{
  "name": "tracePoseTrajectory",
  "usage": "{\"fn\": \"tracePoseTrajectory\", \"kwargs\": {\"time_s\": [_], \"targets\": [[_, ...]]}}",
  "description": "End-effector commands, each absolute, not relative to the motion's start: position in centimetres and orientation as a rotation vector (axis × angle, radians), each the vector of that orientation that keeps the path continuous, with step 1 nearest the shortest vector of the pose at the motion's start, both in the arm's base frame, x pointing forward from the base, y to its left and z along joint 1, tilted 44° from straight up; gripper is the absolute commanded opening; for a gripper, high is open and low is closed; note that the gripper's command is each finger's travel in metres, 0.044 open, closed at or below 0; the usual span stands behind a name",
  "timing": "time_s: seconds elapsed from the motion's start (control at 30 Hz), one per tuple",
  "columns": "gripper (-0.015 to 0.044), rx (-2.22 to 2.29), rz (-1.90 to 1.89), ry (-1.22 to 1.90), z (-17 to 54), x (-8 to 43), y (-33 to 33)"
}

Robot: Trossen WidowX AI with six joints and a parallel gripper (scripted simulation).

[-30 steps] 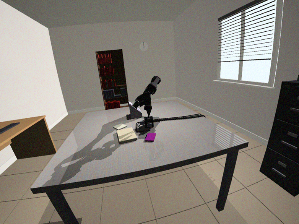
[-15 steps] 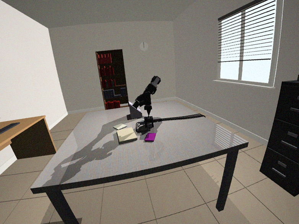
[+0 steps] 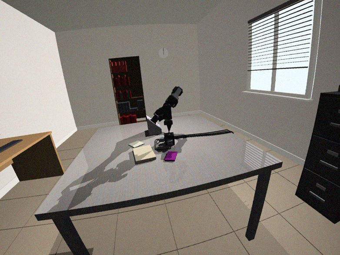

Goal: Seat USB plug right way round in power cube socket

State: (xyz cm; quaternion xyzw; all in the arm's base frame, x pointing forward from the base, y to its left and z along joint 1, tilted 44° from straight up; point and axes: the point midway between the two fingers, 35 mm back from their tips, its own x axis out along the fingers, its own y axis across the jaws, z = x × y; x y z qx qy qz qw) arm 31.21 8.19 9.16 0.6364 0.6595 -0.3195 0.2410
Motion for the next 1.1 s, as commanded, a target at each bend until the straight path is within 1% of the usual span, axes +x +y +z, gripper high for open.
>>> {"fn": "tracePoseTrajectory", "kwargs": {"time_s": [0.0,1.07], "targets": [[0.0000,1.740,-0.873,1.804,9.3,31.2,8.1],[0.0000,1.739,-0.874,1.804,10.8,31.4,6.6]]}}
